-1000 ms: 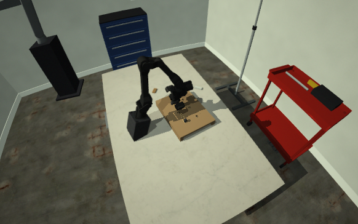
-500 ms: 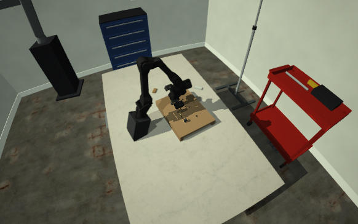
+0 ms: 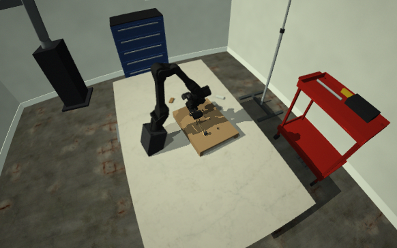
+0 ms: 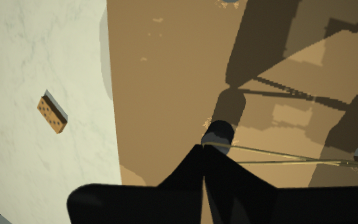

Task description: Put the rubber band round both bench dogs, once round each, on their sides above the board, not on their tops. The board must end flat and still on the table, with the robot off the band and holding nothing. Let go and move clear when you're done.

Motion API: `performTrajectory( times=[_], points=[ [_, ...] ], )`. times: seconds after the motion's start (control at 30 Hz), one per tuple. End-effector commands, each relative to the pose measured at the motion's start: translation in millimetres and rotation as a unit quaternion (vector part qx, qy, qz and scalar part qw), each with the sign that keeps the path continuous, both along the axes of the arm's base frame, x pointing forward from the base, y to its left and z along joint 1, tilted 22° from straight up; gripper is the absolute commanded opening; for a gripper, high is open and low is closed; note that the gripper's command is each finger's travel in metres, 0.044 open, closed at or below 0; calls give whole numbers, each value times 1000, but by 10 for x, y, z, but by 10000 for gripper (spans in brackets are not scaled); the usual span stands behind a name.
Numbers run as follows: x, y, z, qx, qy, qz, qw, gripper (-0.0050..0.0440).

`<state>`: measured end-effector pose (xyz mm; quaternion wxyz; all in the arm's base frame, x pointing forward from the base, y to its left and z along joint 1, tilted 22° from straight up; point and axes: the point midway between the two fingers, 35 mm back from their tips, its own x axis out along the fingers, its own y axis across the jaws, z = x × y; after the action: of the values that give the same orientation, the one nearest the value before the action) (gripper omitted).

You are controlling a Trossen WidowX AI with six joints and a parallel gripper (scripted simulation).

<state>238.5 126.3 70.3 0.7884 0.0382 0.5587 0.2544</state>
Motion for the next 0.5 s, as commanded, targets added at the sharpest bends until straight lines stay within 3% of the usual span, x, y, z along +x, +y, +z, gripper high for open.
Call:
performTrajectory(
  times=[0.0,0.47],
  points=[
    [-13,61,58,5,-11,1,1000,-50],
    [-58,171,61,6,-12,1,1000,-50]
  ],
)
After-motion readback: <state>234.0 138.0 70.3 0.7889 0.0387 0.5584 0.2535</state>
